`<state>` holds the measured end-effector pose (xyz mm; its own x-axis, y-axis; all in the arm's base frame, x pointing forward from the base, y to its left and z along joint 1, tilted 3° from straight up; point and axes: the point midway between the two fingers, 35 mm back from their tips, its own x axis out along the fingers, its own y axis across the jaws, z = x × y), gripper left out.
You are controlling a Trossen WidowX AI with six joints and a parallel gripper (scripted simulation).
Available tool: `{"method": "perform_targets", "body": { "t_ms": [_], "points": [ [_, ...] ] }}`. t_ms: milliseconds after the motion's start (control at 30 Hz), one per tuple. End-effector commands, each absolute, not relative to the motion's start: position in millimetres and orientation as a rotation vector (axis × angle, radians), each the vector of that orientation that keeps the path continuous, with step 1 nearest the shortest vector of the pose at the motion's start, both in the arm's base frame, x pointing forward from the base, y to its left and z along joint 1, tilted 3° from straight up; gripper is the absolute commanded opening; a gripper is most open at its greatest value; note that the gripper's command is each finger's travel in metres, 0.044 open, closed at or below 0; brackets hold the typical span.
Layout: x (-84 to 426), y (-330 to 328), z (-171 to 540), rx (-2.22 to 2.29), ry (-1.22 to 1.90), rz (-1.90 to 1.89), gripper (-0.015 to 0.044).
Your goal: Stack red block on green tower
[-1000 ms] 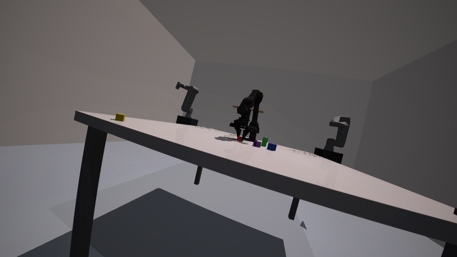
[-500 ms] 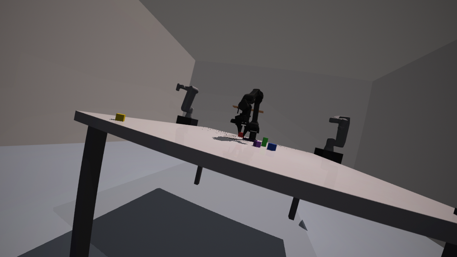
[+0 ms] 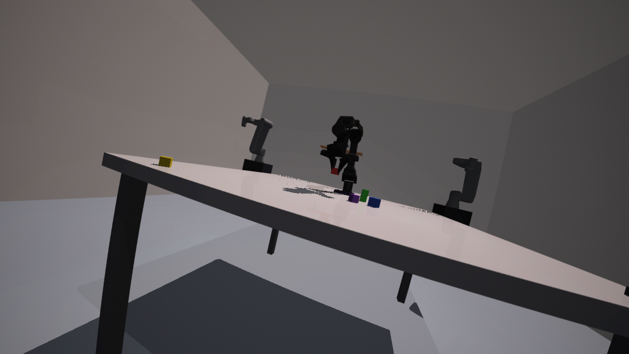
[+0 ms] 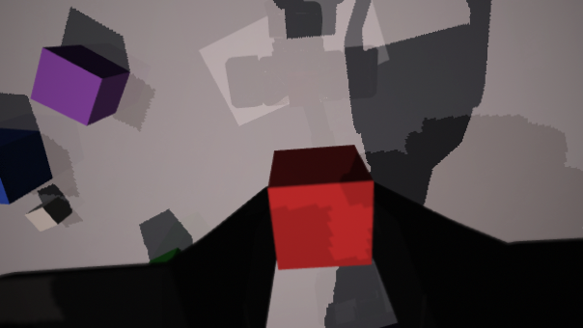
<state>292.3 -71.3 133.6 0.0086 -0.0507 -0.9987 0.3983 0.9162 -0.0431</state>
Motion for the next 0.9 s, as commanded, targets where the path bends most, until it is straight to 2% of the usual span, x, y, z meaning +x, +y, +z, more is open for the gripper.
{"method": "perform_targets", "body": {
  "t_ms": [0,367,867],
  "points": [
    [291,-71,148,0.285,1.523,-0.366,0.0000],
    [292,-63,150,0.285,1.522,-0.364,0.0000],
    [277,12,147,0.291,1.525,-0.356,0.0000]
  ]
}}
